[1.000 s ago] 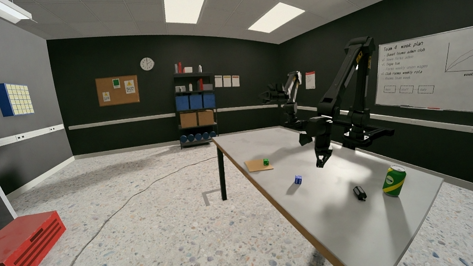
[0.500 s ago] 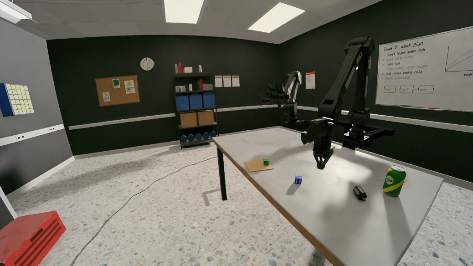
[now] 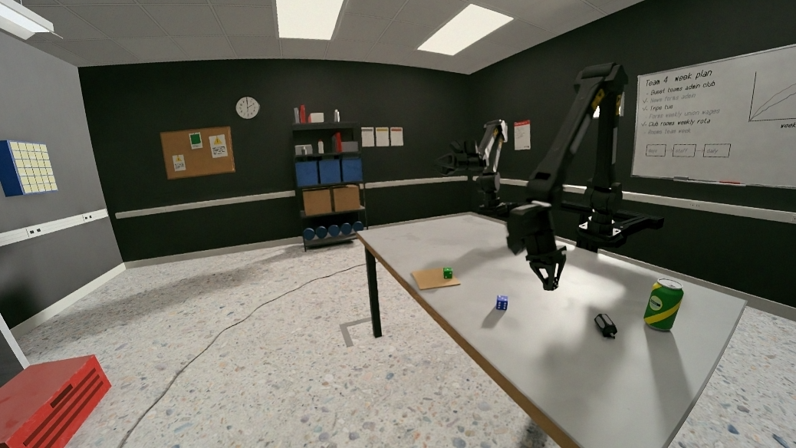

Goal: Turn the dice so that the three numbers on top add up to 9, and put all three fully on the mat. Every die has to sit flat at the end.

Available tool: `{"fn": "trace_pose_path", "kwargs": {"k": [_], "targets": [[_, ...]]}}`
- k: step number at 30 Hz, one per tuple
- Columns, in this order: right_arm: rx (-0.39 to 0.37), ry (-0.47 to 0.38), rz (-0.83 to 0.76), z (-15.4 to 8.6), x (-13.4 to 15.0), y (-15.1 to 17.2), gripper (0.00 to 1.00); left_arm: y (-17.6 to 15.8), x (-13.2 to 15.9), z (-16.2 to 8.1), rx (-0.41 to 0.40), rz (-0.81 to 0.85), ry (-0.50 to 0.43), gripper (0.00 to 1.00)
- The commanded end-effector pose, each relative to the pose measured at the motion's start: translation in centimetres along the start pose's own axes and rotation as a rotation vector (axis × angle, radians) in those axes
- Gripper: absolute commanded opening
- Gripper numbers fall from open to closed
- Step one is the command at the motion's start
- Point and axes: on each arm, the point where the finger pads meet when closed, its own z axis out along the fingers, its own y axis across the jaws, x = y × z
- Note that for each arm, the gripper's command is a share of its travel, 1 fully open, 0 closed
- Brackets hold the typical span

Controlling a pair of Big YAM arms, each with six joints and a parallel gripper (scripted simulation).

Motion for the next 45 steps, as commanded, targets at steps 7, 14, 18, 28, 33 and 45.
{"fn": "trace_pose_path", "kwargs": {"k": [7,14,18,28,33,45], "targets": [[-0.001,-0.005,0.005,0.1,-0.3,0.1,1.0,0.9,-3.0,-1.4,-0.047,-0.01,0.457,0.26],[-0.001,-0.005,0.005,0.1,-0.3,0.1,1.0,1.8,-1.8,-2.7,-0.089,-0.048,0.512,0.26],[-0.001,-0.005,0.005,0.1,-0.3,0.1,1.0,0.6,-2.3,-0.9,-0.047,-0.017,0.524,0.26],[-0.001,-0.005,0.005,0.1,-0.3,0.1,1.0,1.4,-3.3,1.0,-0.066,-0.032,0.514,0.26],[-0.001,-0.005,0.005,0.1,-0.3,0.1,1.0,1.4,-3.9,2.7,-0.061,-0.017,0.516,0.26],[-0.001,-0.005,0.005,0.1,-0.3,0.1,1.0,0.8,-4.7,5.2,-0.052,-0.008,0.521,0.26]]}}
